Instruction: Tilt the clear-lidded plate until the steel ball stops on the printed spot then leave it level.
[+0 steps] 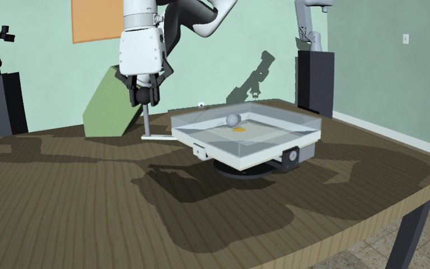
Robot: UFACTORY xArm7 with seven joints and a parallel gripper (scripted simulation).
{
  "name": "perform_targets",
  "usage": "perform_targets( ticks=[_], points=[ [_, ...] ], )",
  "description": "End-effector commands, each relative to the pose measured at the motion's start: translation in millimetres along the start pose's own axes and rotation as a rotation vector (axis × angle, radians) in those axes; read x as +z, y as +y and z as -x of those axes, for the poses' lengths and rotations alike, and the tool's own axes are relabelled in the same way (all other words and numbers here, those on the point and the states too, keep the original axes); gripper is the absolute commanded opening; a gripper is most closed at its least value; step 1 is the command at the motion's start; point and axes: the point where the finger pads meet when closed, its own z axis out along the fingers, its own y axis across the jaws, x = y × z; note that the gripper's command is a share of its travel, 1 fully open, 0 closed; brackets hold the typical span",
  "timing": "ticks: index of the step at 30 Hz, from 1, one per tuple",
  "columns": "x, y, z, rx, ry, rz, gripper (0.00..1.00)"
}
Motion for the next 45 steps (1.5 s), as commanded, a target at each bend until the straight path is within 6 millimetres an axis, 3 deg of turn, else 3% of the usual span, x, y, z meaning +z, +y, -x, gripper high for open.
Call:
perform_targets(
  ticks=[1, 45],
  points=[
    [-2.9, -0.7, -3.5, -0.001, 0.008, 0.0, 0.0],
    [-2.4, -0.5, -4.9, -0.001, 0.008, 0.0, 0.0]
  ],
)
